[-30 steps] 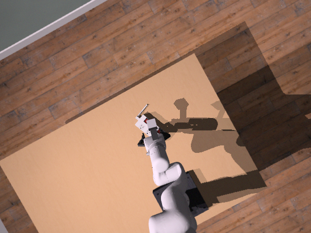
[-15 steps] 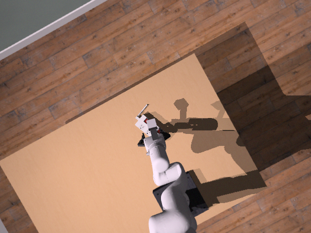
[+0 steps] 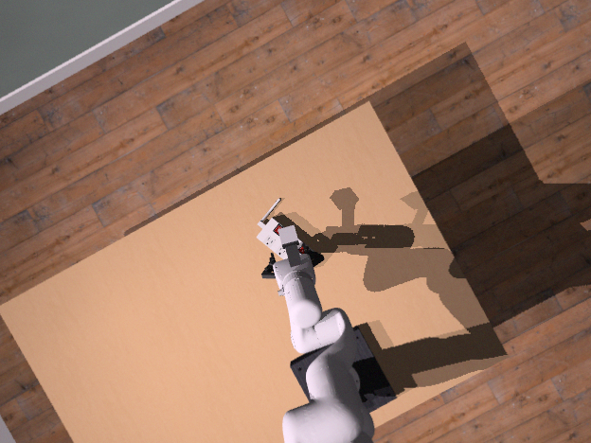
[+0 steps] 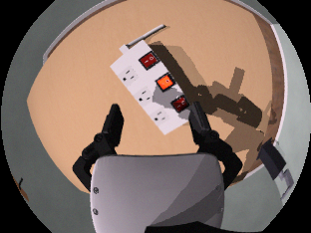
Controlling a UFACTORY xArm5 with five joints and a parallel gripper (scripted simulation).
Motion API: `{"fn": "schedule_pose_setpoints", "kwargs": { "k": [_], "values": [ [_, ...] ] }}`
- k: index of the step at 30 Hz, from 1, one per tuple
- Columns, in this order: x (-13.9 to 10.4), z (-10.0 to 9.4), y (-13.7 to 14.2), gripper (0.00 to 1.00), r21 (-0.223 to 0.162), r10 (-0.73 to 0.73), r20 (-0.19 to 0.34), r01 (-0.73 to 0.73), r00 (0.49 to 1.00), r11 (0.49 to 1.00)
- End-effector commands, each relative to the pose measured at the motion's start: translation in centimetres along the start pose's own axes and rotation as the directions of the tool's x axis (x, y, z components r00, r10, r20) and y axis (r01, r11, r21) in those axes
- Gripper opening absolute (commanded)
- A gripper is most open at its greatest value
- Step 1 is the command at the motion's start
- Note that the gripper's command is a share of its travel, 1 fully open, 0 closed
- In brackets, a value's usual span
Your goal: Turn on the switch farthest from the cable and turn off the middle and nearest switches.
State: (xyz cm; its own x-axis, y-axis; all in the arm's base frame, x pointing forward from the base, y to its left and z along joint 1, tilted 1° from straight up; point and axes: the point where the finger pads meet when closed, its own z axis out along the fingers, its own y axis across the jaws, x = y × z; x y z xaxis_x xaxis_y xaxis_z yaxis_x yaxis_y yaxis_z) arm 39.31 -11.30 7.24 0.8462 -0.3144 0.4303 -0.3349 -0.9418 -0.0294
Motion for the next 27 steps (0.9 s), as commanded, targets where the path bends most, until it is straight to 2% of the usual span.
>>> {"fn": "schedule_pose_setpoints", "kwargs": {
  "k": [1,17,19,22,23,24,25,26,27],
  "values": [
    [0.1,-0.1,0.0,1.0,0.0,0.0,-0.003,0.0,1.0,1.0],
    [0.2,0.0,0.0,1.0,0.0,-0.002,0.0,0.002,1.0,1.0],
    [0.6,0.0,0.0,1.0,-0.002,-0.011,0.019,0.011,1.0,1.0],
    [1.9,0.0,0.2,1.0,-0.004,-0.046,0.087,0.046,0.995,0.999],
    [1.9,0.0,0.2,1.0,-0.004,-0.046,0.087,0.046,0.995,0.999],
    [2.5,-0.1,0.2,1.0,-0.004,-0.062,0.119,0.063,0.991,0.998],
    [2.5,-0.1,0.2,1.0,-0.004,-0.062,0.119,0.063,0.991,0.998],
    [3.1,-0.3,0.3,1.0,-0.002,-0.08,0.155,0.081,0.985,0.997],
    [3.1,-0.3,0.3,1.0,-0.002,-0.08,0.155,0.081,0.985,0.997]
  ]
}}
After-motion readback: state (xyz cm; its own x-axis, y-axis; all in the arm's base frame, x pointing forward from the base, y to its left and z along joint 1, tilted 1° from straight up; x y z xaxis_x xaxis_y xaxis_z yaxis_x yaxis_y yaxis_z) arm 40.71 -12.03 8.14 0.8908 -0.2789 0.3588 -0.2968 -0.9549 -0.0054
